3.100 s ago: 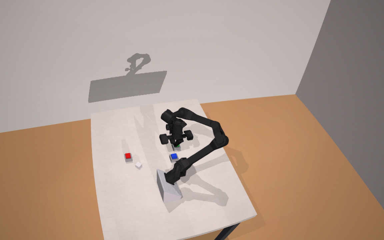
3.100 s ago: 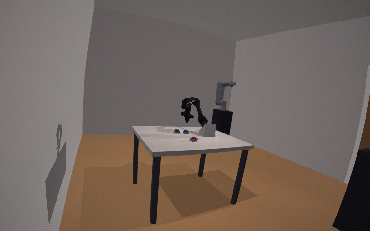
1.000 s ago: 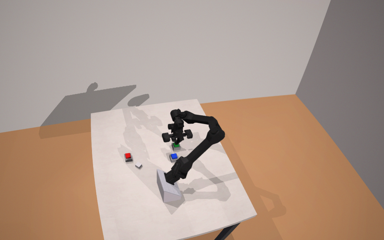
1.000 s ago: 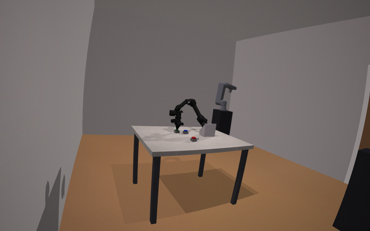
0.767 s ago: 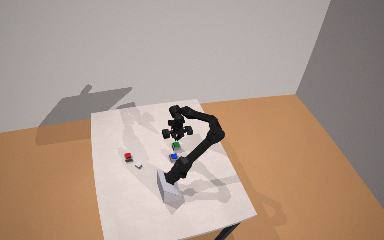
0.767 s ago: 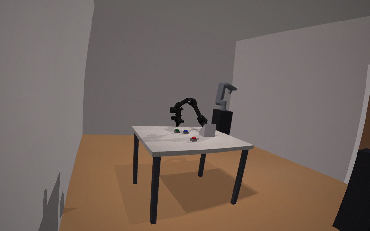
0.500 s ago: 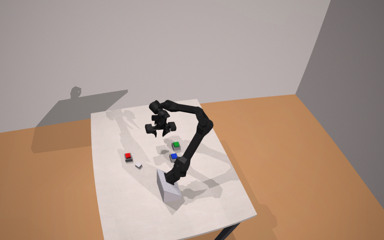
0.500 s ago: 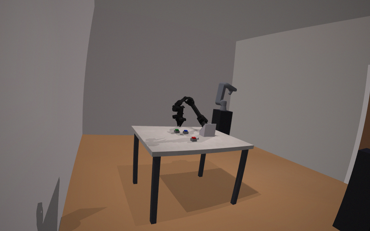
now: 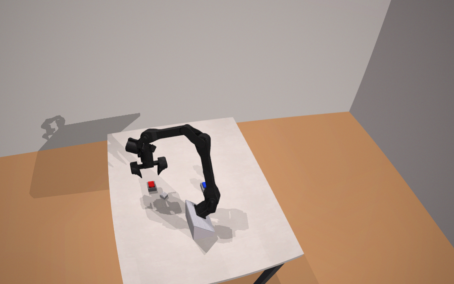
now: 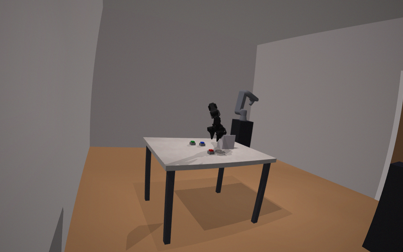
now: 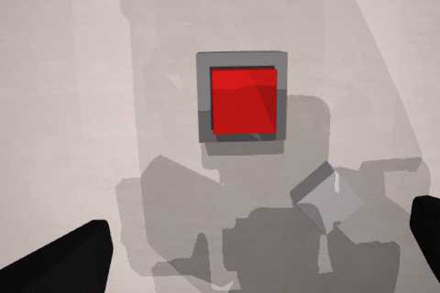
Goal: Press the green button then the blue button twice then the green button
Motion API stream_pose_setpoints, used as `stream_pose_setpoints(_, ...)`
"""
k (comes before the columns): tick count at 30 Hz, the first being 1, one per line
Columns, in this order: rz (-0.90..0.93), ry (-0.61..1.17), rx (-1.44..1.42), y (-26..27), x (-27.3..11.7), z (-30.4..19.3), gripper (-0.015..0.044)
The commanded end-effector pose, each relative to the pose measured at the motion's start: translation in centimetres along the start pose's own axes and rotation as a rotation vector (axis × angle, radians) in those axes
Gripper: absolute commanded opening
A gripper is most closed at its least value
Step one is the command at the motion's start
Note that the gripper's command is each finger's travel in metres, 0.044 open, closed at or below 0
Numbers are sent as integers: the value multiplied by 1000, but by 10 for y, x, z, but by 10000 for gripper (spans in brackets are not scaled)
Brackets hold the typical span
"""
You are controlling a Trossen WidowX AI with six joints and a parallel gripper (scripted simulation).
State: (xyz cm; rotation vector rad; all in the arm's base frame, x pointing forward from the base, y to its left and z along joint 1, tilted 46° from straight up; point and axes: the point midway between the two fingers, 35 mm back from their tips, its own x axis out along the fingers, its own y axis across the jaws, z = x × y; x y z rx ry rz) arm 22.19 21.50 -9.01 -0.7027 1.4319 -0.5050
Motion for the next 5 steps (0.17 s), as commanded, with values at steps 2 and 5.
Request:
stream_pose_setpoints(2,2,12,37,1,1,2,400)
stream_pose_setpoints(5,2,12,37,1,1,2,400)
